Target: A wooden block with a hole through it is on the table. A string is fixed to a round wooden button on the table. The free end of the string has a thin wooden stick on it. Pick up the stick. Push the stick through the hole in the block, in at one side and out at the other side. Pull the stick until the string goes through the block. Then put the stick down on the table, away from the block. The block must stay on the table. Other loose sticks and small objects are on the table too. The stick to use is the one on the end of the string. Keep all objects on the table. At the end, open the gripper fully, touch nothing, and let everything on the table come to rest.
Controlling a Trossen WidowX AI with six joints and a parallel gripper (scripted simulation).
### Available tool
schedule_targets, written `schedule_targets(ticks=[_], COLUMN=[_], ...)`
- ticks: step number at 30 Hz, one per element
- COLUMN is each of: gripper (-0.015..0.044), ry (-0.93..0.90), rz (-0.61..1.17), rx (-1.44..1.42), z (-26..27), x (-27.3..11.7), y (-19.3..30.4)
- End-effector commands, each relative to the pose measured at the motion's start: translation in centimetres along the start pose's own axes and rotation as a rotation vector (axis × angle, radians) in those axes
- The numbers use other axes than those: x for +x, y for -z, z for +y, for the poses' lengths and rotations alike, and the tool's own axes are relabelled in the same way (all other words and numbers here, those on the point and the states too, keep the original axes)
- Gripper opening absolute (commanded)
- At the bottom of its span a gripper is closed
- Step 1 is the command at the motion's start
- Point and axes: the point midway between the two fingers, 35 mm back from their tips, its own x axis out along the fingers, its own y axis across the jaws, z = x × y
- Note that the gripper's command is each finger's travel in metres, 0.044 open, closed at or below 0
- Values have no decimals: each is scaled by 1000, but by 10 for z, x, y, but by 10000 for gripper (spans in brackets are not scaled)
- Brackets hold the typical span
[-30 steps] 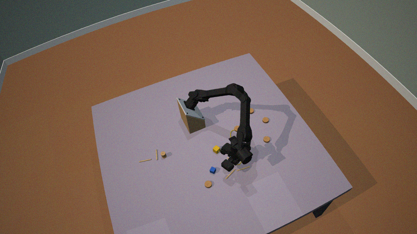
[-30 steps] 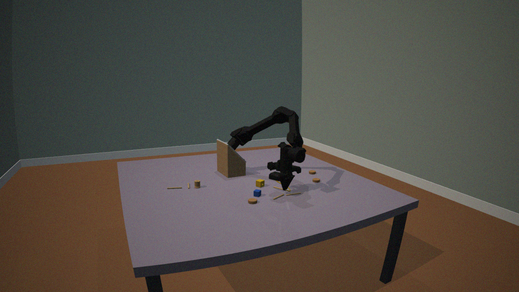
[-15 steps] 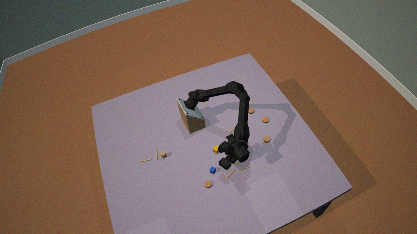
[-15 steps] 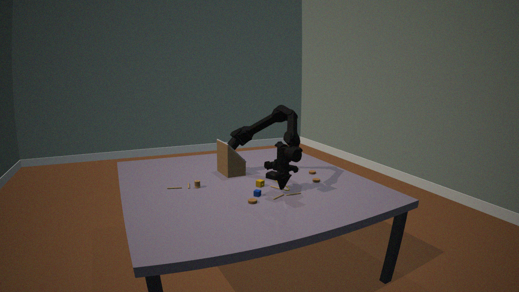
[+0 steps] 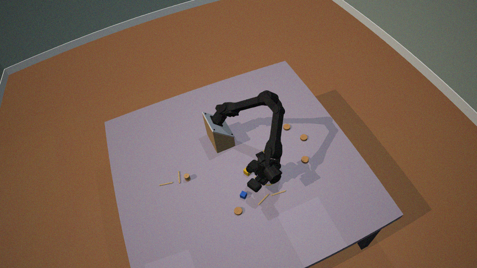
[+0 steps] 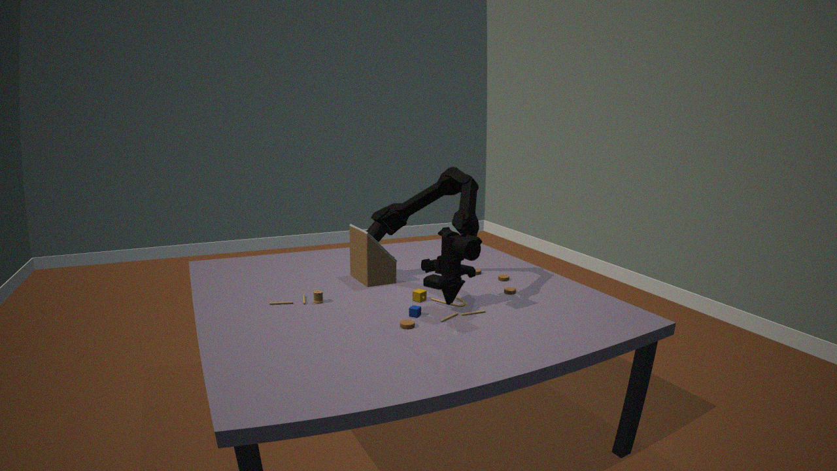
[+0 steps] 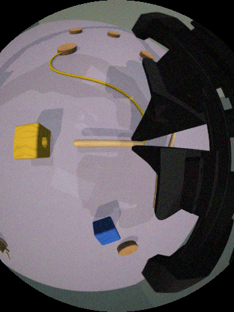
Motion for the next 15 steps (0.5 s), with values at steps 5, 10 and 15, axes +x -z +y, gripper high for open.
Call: schedule_targets(ticks=[5,10,15], gripper=[0,0,0], ry=[5,5,5], rz=[2,1,0], rx=[-7,-6,-6], z=[-2,-2,-3], x=[0,0,0], y=[-11,-17,-24])
